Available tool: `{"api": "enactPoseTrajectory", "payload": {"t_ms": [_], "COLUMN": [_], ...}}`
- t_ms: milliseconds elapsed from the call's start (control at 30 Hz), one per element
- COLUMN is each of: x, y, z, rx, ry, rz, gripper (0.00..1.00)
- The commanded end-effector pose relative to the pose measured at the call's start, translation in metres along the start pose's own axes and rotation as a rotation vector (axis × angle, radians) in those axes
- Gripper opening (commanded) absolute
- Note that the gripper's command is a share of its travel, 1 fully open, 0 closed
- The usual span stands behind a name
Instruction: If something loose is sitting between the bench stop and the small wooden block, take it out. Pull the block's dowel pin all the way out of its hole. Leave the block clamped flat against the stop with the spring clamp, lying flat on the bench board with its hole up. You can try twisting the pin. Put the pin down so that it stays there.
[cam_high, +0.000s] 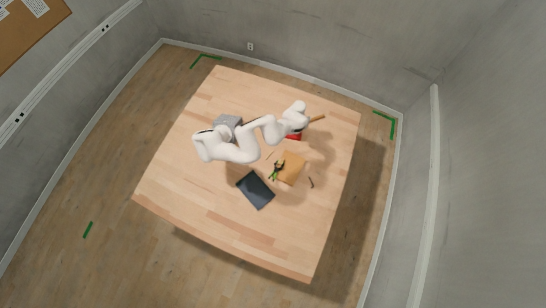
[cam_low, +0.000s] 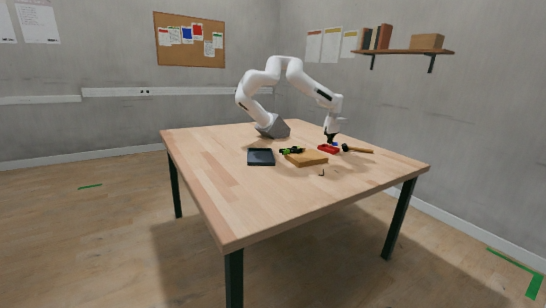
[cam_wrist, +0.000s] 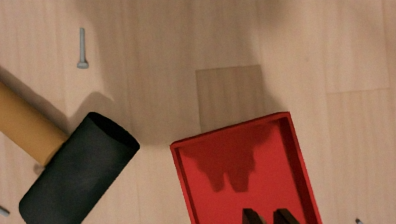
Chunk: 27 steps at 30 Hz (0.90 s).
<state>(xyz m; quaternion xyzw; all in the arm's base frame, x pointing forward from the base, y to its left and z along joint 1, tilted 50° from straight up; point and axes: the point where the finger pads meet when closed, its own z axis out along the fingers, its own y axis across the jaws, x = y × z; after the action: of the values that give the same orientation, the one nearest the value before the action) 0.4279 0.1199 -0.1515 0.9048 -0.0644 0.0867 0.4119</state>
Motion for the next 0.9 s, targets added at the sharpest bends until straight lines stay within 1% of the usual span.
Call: {"api": "enactPoseTrajectory", "payload": {"t_ms": [0, 267, 867], "x": [0.001, 0.001, 0.001], "y": [-0.001, -0.001, -0.001], "z": [0.004, 0.012, 0.021], "rx": [0.003, 0.003, 0.003], "ry": [0.003, 0.003, 0.003], "rz": [0.001, 0.001, 0.001], "gripper": [0.00, 0.00, 0.00]}}
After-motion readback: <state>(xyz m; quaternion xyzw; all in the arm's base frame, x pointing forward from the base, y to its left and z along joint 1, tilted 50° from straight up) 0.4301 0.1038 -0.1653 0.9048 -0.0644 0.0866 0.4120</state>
